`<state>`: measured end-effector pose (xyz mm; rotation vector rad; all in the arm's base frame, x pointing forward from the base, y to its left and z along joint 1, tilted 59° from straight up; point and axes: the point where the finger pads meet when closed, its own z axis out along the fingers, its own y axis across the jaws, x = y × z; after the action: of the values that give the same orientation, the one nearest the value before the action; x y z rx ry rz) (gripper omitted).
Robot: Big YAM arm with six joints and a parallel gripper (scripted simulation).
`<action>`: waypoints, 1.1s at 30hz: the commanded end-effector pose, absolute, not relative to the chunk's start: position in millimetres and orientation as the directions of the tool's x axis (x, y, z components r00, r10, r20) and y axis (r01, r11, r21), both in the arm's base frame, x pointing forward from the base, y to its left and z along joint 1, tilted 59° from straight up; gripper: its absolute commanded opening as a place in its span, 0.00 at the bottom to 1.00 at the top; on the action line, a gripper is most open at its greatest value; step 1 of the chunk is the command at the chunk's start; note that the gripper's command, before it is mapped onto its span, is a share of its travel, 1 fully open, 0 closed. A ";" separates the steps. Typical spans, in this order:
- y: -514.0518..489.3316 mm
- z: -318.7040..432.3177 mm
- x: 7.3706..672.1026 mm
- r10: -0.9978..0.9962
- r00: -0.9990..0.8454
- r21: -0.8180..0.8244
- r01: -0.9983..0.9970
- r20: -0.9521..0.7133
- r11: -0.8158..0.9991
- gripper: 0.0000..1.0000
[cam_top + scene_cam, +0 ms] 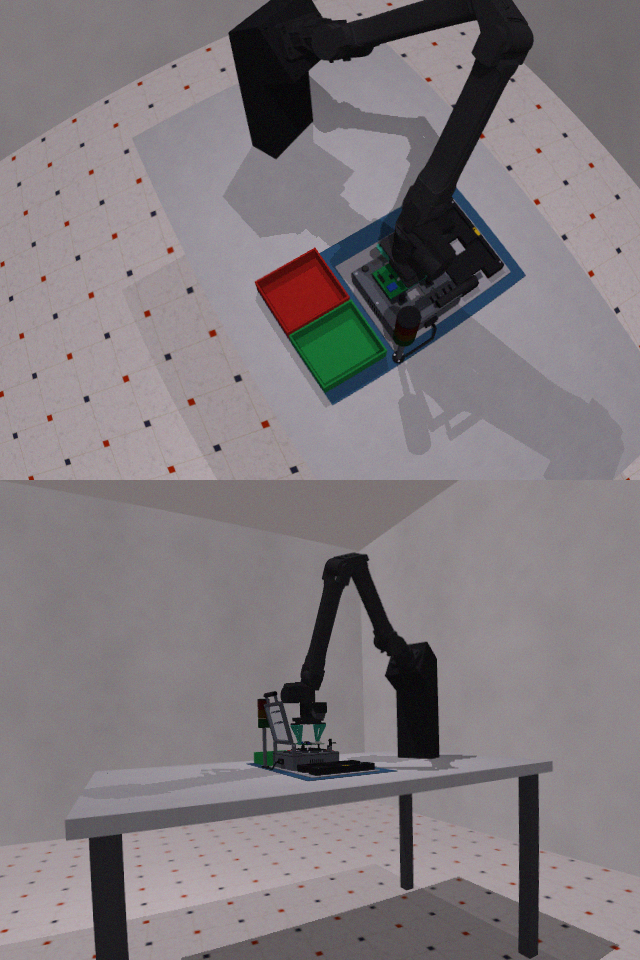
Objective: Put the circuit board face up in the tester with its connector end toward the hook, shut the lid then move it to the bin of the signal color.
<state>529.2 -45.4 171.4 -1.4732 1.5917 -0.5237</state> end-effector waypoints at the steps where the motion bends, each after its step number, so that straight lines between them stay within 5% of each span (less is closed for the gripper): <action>1: -38.0 180.2 534.0 -0.943 0.106 -0.804 -0.559 -0.314 0.204 0.72; 33: -35.8 181.6 535.5 -0.944 0.108 -0.806 -0.556 -0.312 0.202 0.72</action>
<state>529.6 -43.6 171.2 -1.4756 1.5915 -0.5255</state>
